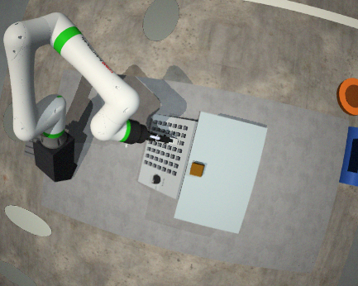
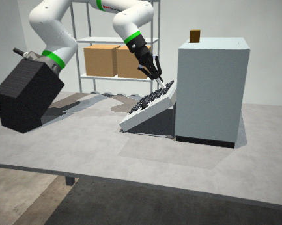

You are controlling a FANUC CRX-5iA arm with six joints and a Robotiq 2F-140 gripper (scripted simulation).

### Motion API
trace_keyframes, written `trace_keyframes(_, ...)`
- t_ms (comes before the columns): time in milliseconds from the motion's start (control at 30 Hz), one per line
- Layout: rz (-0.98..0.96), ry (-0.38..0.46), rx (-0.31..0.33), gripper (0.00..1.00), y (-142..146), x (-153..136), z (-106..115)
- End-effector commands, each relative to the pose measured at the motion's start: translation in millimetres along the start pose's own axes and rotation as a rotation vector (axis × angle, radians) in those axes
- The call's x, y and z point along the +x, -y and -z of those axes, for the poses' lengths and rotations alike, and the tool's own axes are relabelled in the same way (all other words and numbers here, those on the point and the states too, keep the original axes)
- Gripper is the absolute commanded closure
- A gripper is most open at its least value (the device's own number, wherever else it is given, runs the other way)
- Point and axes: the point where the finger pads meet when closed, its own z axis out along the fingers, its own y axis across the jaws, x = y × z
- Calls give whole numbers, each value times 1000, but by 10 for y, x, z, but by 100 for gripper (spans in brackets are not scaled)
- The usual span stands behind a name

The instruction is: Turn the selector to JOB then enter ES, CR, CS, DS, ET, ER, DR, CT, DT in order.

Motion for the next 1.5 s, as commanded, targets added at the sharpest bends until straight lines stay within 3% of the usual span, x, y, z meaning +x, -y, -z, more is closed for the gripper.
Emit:
trace_keyframes(0,0,0,0,100,-2,-1,-5)
trace_keyframes(1100,0,0,0,100,-2,-1,15)
trace_keyframes(1467,0,0,0,100,-2,-1,183)
